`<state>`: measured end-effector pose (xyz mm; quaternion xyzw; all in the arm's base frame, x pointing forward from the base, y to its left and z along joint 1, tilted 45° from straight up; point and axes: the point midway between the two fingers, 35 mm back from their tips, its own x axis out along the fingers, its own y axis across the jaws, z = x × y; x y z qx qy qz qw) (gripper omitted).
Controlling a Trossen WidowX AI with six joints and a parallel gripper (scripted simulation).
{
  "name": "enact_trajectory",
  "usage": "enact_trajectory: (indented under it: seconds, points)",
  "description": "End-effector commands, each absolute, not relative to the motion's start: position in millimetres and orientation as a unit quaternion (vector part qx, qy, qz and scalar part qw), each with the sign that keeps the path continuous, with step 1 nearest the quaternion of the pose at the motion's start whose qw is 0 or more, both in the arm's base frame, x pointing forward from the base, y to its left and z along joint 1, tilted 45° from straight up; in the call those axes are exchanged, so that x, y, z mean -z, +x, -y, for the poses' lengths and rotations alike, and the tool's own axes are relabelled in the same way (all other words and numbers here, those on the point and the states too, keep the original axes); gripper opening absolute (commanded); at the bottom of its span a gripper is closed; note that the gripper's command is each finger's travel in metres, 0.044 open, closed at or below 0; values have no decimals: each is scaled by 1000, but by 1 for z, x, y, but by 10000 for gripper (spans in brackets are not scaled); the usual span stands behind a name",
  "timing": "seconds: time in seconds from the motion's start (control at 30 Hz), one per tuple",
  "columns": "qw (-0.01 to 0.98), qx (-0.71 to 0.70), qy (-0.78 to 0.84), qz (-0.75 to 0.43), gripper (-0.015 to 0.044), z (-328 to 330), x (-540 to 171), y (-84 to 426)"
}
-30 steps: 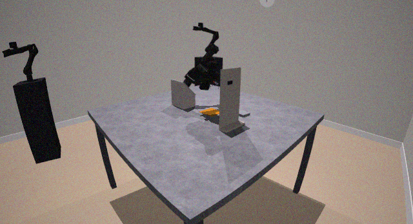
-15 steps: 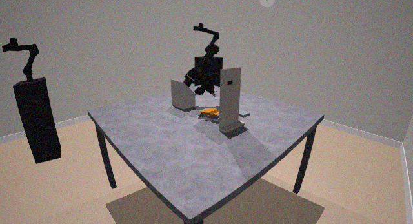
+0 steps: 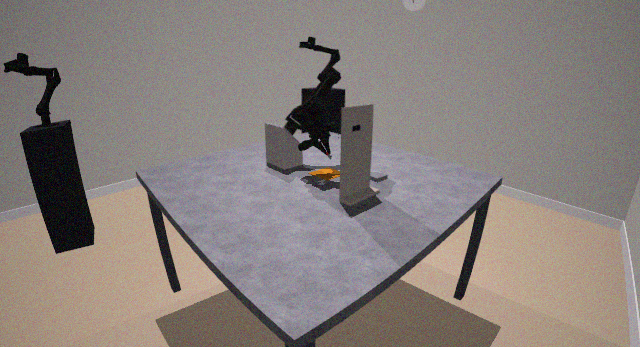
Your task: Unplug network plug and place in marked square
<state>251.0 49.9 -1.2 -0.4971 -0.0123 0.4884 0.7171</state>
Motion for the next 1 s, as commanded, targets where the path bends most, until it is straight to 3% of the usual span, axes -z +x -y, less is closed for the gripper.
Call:
enact_trajectory:
  seconds: [0.0, 0.4, 0.97]
  points:
    - [702, -519, -486, 47, 0, -63, 2, 237]
    - [676, -562, -456, 140, 0, -87, -7, 205]
    - [673, -565, -456, 139, 0, -91, 0, 206]
